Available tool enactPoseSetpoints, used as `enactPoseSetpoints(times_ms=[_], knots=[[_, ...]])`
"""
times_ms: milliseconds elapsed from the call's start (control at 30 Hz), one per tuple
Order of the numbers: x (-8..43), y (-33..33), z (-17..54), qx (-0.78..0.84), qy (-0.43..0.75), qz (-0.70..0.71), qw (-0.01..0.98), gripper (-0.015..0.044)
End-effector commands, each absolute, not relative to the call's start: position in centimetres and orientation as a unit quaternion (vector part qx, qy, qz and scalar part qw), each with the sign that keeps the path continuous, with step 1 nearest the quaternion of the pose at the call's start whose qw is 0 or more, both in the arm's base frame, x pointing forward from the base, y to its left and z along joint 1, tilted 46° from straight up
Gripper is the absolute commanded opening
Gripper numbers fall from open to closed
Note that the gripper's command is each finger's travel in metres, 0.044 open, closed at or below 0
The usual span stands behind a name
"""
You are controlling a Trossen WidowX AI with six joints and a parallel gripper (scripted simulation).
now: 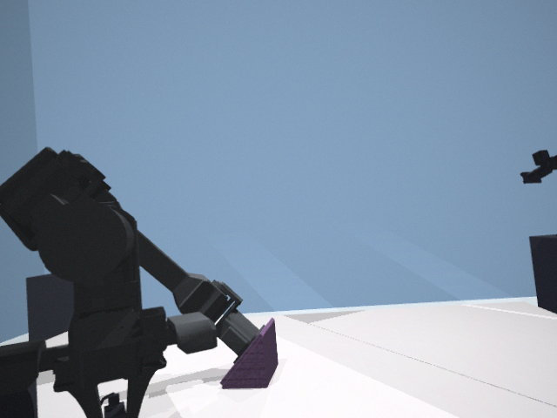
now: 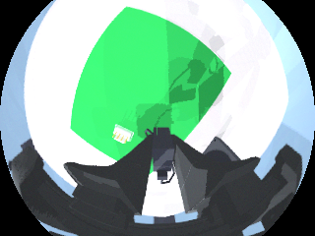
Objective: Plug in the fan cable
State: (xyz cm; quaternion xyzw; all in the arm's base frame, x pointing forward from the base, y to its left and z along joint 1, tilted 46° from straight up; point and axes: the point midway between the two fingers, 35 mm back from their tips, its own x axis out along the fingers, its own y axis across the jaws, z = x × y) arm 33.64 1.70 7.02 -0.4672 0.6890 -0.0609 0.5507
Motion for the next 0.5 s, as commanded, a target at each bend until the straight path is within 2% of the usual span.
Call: enactPoseSetpoints(times_ms=[0, 467], knots=[[32.6, 2.3, 6.5, -0.505, 0.693, -0.007, 0.514, 0.0], [29.9, 3.5, 5.2, -0.613, 0.675, 0.16, 0.378, 0.0]])
